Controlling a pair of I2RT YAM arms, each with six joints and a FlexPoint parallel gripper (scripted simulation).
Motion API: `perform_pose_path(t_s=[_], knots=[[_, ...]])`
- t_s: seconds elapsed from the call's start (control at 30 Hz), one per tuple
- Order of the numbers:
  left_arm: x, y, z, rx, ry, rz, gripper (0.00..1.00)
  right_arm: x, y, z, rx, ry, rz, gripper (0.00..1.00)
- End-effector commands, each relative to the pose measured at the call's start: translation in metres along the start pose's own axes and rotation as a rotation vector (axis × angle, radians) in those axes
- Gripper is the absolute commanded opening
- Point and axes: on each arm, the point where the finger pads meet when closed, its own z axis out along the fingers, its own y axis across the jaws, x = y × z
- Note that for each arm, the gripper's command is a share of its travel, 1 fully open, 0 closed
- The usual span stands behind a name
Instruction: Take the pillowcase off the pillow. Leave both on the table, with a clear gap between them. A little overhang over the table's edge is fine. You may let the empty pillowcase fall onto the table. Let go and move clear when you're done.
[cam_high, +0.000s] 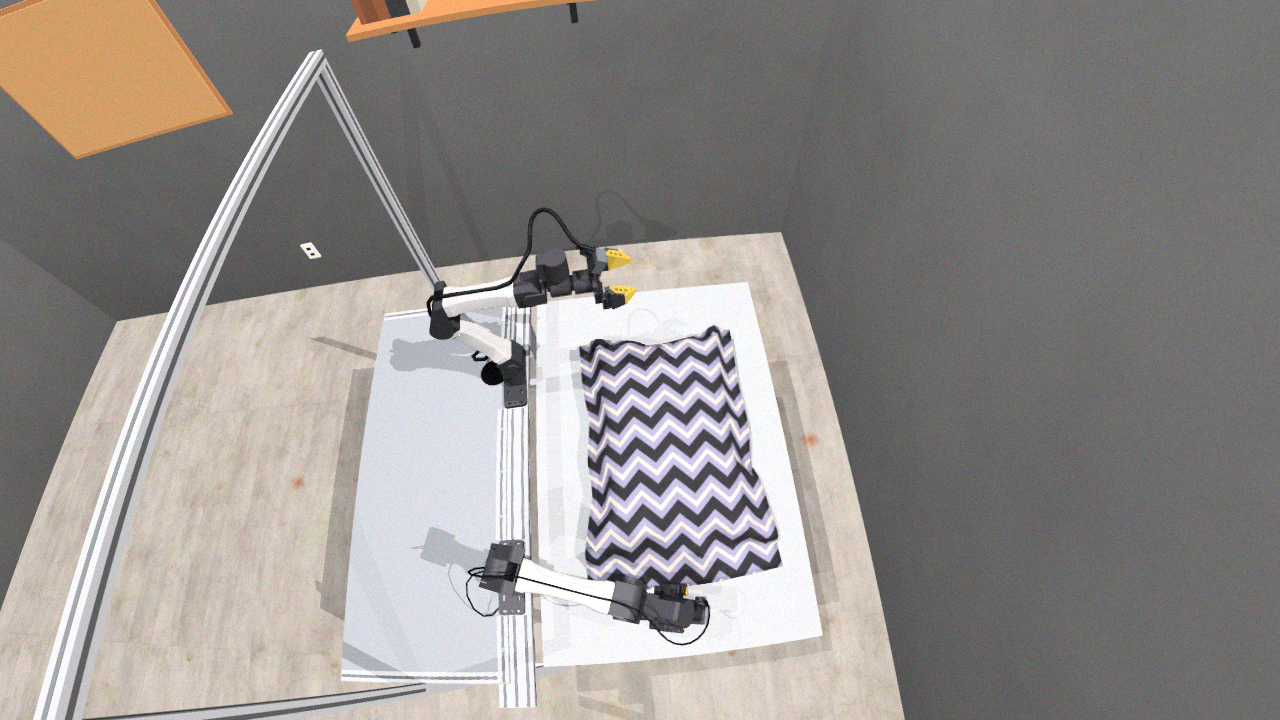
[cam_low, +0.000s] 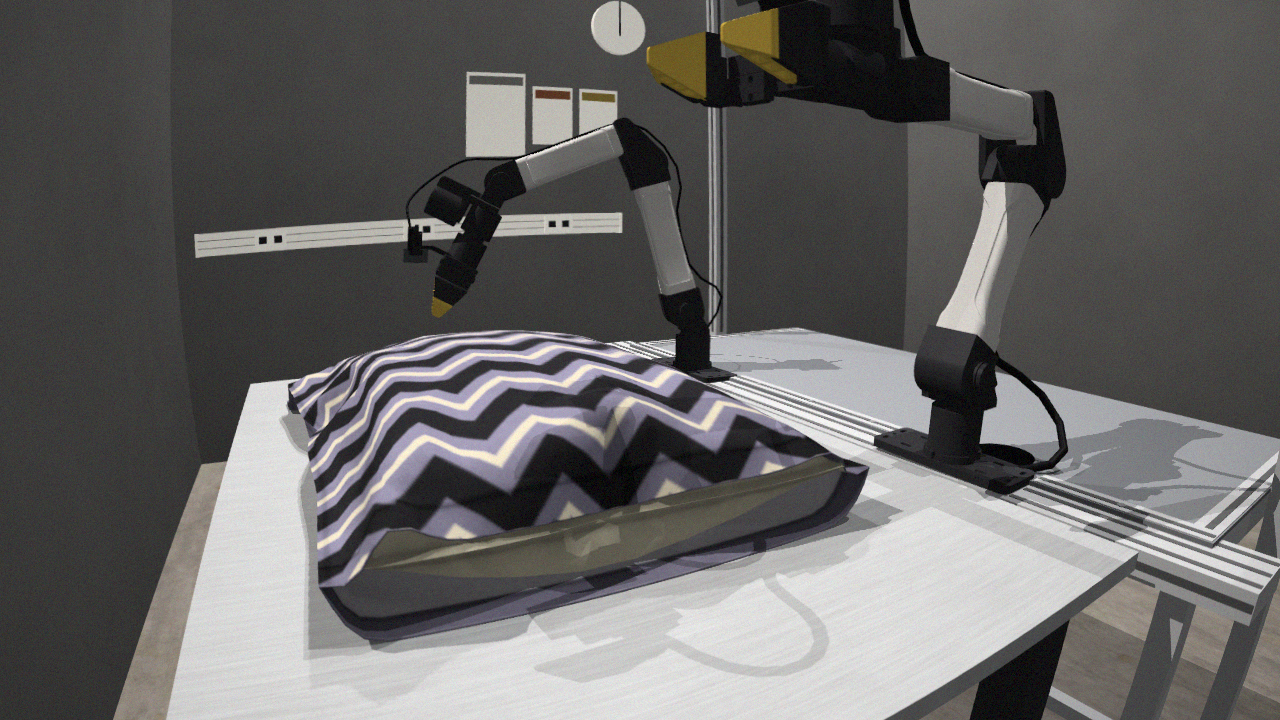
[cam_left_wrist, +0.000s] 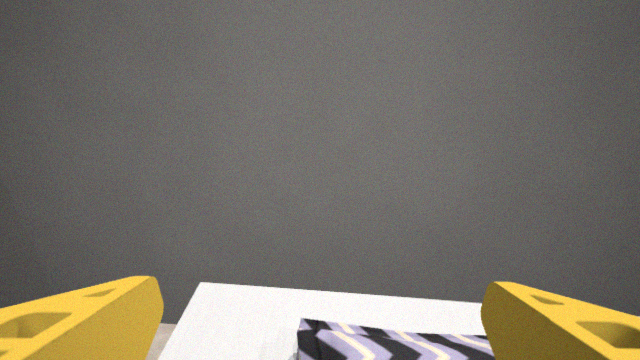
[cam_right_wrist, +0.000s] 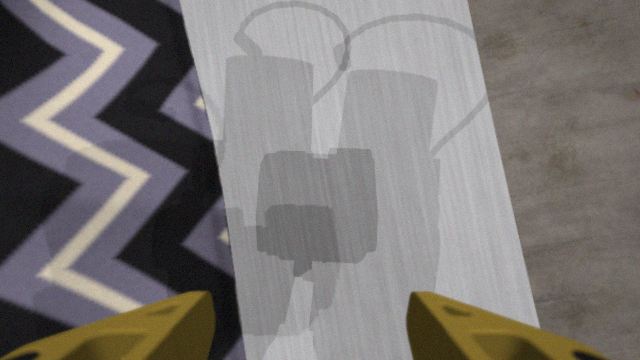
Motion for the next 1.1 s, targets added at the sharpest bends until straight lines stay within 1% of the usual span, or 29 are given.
perform_pose_path(t_s=[0.0,0.13,0.17,0.2,0.27,0.37,0.47,0.57,0.63,0.67,0.7,1.07], knots=[[-0.019,-0.005,-0.008,0.011,-0.042,0.007,1.00,0.008,0.011,0.018,-0.027,0.081,-0.027,0.60],[-0.019,-0.005,-0.008,0.011,-0.042,0.007,1.00,0.021,0.014,0.044,-0.001,0.177,-0.052,0.60],[-0.019,-0.005,-0.008,0.011,-0.042,0.007,1.00,0.014,0.024,0.041,-0.010,0.159,-0.075,0.60],[-0.019,-0.005,-0.008,0.011,-0.042,0.007,1.00,0.001,0.041,0.029,-0.026,0.116,-0.109,0.60],[-0.019,-0.005,-0.008,0.011,-0.042,0.007,1.00,0.021,0.043,0.047,-0.006,0.201,-0.122,0.60],[-0.019,-0.005,-0.008,0.011,-0.042,0.007,1.00,0.022,0.064,0.049,-0.012,0.218,-0.174,0.60],[-0.019,-0.005,-0.008,0.011,-0.042,0.007,1.00,0.021,0.073,0.051,-0.010,0.225,-0.192,0.60],[-0.019,-0.005,-0.008,0.011,-0.042,0.007,1.00,0.023,0.069,0.052,-0.008,0.226,-0.175,0.60],[-0.019,-0.005,-0.008,0.011,-0.042,0.007,1.00,0.018,0.066,0.052,-0.008,0.210,-0.166,0.60],[-0.019,-0.005,-0.008,0.011,-0.042,0.007,1.00,0.030,0.080,0.061,-0.040,0.223,-0.186,0.60],[-0.019,-0.005,-0.008,0.011,-0.042,0.007,1.00,0.033,0.081,0.065,-0.041,0.229,-0.188,0.60],[-0.019,-0.005,-0.008,0.011,-0.042,0.007,1.00,0.042,0.075,0.081,-0.038,0.218,-0.192,0.60]])
